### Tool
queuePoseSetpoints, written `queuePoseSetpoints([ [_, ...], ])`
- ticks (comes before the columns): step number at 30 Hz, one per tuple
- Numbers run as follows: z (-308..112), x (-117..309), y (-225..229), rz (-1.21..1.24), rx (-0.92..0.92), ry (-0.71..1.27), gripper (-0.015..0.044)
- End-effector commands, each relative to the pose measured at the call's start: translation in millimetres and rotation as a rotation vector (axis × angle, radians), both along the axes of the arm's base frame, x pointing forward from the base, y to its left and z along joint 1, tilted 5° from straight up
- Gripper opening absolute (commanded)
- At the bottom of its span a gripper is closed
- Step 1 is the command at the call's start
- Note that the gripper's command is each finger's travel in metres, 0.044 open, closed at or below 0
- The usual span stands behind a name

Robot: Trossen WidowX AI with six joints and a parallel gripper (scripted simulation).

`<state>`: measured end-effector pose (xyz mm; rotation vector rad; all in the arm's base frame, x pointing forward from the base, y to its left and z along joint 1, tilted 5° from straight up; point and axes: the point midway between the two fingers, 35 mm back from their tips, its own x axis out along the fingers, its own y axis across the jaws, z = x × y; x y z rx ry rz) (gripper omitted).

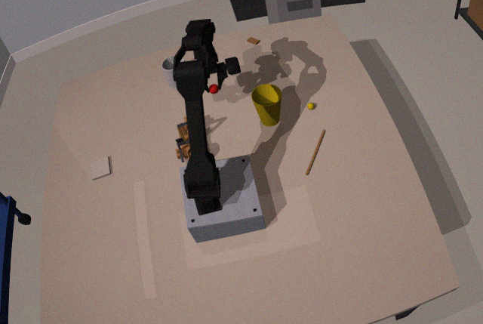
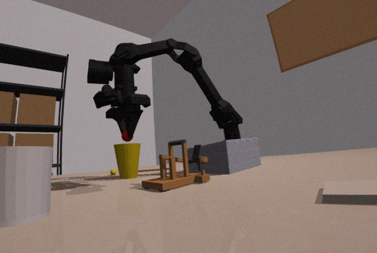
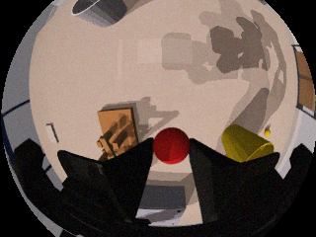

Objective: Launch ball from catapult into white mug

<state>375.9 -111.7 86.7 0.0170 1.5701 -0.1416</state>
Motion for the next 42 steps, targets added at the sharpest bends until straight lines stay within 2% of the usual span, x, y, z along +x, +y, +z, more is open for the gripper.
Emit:
queuePoseSetpoints([
  [1,-2,-12,15,0.005,0.005,0.019,0.0000],
  [20,-20,-78,84,0.089,0.022,0.139,0.0000],
  [35,-48,-150,112,0.054,0.021,0.306,0.0000],
  [42,-55,-156,113,0.050,0.020,0.319,0.0000],
])
